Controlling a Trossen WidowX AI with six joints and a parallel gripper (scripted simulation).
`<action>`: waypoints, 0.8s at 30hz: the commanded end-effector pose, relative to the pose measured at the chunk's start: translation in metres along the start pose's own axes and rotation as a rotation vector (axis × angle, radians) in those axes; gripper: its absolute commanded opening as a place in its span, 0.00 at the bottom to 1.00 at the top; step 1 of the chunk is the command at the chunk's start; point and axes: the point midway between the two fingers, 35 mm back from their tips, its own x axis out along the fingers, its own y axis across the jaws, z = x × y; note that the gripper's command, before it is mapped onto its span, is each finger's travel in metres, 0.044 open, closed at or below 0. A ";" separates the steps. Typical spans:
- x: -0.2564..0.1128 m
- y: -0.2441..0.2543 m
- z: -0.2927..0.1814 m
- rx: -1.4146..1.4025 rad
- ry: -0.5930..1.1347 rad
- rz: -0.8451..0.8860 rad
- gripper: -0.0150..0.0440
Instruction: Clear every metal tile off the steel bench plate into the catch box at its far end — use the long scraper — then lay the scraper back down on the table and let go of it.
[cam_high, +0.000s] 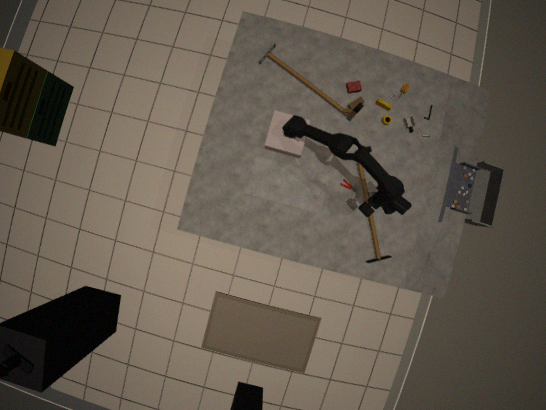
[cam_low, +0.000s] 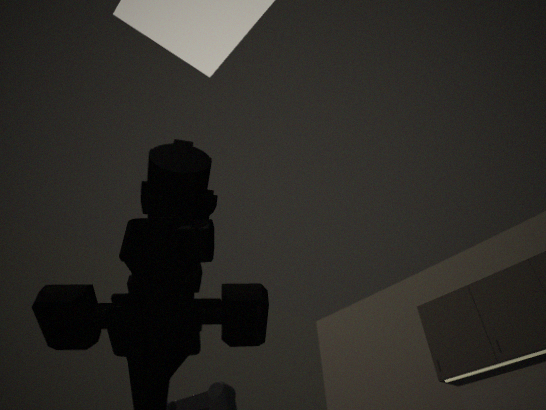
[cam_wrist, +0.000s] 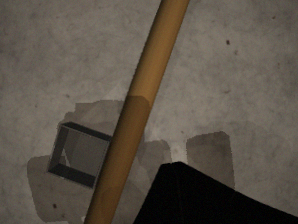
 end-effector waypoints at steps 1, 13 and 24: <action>-0.010 -0.004 0.000 -0.002 -0.001 0.001 0.25; -0.060 -0.029 -0.007 -0.003 0.000 -0.001 0.25; -0.038 -0.029 -0.008 -0.016 0.008 0.000 0.25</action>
